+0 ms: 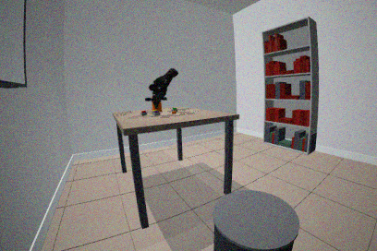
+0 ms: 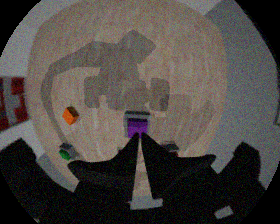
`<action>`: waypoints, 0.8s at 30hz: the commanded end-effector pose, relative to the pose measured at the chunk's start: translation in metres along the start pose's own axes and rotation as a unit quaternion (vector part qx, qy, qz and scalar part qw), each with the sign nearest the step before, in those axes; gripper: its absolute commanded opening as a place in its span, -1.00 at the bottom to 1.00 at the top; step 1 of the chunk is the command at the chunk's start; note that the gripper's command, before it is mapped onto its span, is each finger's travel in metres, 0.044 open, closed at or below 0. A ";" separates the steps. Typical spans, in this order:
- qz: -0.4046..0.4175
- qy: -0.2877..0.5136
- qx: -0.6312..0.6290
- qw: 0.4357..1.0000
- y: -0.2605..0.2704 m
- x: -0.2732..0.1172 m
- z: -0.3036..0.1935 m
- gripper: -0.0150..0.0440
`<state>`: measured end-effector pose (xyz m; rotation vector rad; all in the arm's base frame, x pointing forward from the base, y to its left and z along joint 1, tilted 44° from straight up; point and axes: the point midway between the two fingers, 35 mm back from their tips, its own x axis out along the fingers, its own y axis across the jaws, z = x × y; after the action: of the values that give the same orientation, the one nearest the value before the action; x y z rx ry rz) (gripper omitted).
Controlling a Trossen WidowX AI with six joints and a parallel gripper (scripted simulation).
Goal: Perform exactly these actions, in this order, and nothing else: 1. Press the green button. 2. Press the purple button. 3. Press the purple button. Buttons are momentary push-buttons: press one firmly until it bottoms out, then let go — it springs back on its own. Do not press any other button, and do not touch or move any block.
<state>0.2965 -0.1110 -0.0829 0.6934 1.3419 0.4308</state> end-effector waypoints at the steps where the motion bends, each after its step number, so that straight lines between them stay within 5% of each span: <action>1: 0.005 0.004 0.005 1.000 0.001 0.010 -0.003 -0.42; 24: 0.006 0.004 0.004 1.000 0.002 0.027 -0.004 -0.42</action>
<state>0.2997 -0.0940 -0.1006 0.6982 1.3441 0.4349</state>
